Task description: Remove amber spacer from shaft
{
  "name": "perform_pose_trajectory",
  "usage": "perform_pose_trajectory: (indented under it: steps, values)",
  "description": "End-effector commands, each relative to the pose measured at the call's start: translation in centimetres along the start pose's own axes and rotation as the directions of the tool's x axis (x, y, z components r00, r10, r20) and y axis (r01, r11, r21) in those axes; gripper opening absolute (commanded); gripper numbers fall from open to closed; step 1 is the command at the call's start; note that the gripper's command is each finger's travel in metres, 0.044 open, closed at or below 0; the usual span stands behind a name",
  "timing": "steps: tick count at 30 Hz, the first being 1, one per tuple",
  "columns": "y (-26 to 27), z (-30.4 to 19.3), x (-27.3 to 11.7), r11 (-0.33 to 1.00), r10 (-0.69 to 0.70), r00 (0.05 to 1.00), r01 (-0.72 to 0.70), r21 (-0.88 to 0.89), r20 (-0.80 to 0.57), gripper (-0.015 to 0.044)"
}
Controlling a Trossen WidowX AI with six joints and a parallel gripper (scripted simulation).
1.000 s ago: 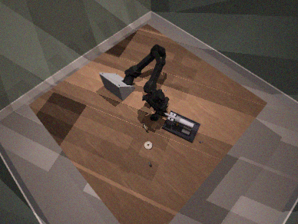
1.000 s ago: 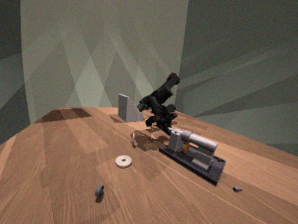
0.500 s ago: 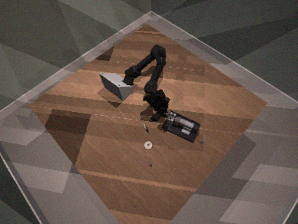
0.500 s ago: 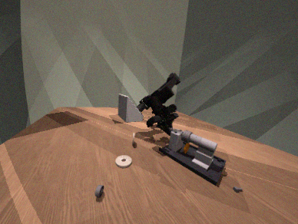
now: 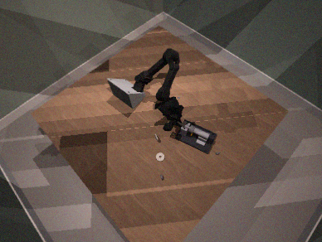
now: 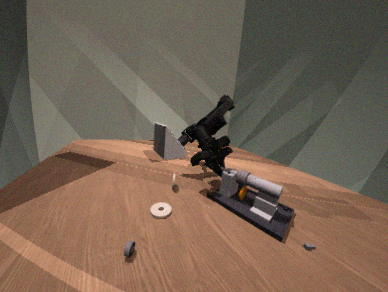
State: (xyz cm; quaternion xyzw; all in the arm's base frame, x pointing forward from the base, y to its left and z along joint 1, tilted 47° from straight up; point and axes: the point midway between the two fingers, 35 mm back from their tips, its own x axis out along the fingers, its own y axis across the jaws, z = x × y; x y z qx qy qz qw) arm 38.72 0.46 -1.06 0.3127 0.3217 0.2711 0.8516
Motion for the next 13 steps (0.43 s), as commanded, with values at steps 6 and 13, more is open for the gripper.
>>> perform_pose_trajectory:
  steps: [6,13]
  values:
    - [0.0,0.0,0.0,1.0,0.0,1.0,0.0,0.0,0.0,0.0157]
    - [-0.04,0.01,-0.25,1.0,-0.001,1.0,0.001,-0.001,-0.001,0.0341]
